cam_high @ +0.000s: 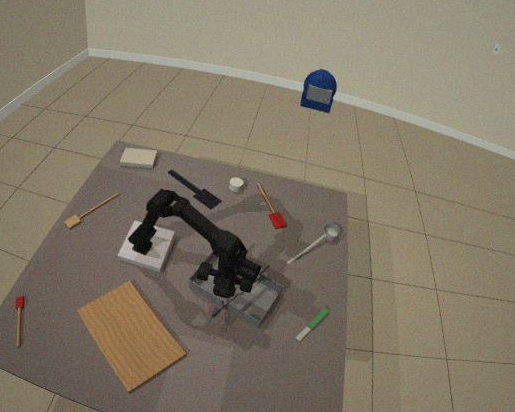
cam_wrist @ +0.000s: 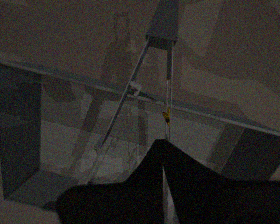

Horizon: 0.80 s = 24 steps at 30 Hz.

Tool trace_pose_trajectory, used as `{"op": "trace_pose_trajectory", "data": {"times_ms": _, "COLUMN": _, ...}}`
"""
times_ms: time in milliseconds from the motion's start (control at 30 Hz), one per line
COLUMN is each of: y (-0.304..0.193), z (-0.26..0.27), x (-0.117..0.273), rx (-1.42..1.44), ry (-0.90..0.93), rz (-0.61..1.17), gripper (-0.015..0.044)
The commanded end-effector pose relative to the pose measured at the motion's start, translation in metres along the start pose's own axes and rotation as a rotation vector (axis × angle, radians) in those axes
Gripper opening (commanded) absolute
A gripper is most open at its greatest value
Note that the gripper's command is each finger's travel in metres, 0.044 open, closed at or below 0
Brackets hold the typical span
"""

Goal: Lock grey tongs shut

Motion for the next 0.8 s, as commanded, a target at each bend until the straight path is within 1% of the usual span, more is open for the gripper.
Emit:
{"op": "trace_pose_trajectory", "data": {"times_ms": 0, "y": -0.001, "z": 0.005, "x": -0.003, "rx": -0.002, "ry": -0.012, "rz": 0.002, "gripper": -0.015}}
{"op": "trace_pose_trajectory", "data": {"times_ms": 400, "y": -0.005, "z": 0.021, "x": -0.005, "rx": -0.002, "ry": -0.011, "rz": 0.002, "gripper": -0.015}}
{"op": "trace_pose_trajectory", "data": {"times_ms": 767, "y": -0.005, "z": 0.02, "x": -0.005, "rx": 0.001, "ry": -0.01, "rz": 0.002, "gripper": -0.015}}
Point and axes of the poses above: the point midway between the two fingers, 35 mm back from their tips, its own x axis back along the fingers, its own z axis across the jaws, y = z × x, the point moved 6 cm from there along x, back along the fingers, and after that the axes turned 8 degrees about -x, right-handed, at the moved point
